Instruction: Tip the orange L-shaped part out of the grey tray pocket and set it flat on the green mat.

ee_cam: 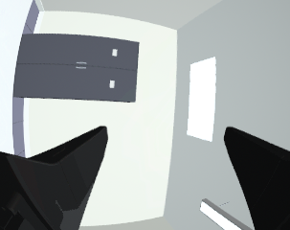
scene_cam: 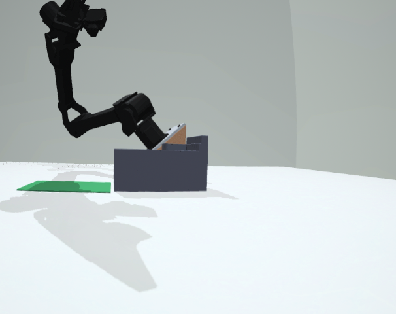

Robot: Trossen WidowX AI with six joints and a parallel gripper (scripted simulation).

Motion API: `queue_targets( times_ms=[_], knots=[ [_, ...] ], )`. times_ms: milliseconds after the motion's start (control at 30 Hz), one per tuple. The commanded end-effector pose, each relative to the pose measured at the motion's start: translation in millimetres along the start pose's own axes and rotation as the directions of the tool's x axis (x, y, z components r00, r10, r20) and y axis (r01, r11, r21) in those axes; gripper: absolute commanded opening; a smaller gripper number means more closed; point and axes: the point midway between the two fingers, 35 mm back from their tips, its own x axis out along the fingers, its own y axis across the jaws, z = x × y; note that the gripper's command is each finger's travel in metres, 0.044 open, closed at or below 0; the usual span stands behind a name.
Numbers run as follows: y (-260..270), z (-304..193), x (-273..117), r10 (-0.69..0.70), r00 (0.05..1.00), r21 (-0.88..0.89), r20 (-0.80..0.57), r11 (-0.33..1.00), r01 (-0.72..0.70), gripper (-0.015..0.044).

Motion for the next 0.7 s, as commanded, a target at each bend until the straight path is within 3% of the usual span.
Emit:
queue_targets(
  times_ms=[0, 100, 267, 467, 533, 667],
  knots=[
    [0.3, 0.7, 1.1, 0.003, 1.000, 0.008, 0.004, 1.000, -0.003, 0.0374],
    [7.7, 14.2, 18.3, 0.056, 0.996, 0.103, 0.070, 0.993, -0.063, 0.0295],
    [33.2, 49.3, 58.1, 0.225, 0.949, 0.386, 0.221, 0.873, -0.297, 0.0180],
    [78.5, 104.7, 96.4, 0.481, 0.778, 0.648, 0.405, 0.449, -0.615, 0.0180],
    [94.6, 123.1, 103.8, 0.560, 0.696, 0.696, 0.449, 0.270, -0.666, 0.0180],
    [115.6, 146.5, 109.7, 0.653, 0.578, 0.737, 0.489, 0.045, -0.675, 0.0180]
  ],
)
